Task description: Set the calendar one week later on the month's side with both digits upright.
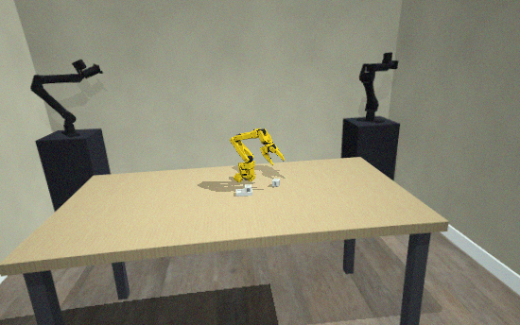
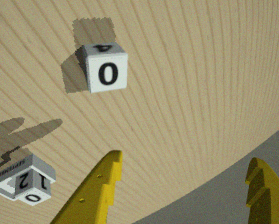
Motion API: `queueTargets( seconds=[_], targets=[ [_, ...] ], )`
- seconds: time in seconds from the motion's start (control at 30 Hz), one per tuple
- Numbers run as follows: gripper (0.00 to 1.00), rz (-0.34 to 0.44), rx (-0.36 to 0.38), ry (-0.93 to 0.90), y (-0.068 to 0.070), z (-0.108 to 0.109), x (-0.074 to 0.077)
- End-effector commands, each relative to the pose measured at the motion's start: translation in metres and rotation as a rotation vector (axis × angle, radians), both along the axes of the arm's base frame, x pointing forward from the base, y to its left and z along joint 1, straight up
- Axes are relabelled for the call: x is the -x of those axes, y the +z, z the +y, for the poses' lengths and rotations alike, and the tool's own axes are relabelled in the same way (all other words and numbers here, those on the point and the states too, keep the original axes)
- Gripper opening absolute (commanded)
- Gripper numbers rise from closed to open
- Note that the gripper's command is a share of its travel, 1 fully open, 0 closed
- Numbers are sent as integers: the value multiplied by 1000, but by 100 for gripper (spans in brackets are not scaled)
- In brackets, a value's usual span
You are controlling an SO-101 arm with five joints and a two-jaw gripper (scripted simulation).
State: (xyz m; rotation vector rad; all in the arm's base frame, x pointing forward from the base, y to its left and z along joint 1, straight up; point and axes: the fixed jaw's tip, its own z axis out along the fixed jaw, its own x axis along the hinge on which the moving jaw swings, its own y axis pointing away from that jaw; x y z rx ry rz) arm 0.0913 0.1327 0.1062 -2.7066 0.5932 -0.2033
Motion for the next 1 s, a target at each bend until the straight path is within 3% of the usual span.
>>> queueTargets(
  seconds=[0.0,0.07,0.27,0.4,0.97],
  targets=[
    [35,51,78,0,-13,0,-1],
    [35,51,78,0,-13,0,-1],
    [35,146,217,0,-34,-6,2],
    [35,182,270,0,-42,-8,4],
    [35,192,285,0,-44,-9,5]
  ],
)
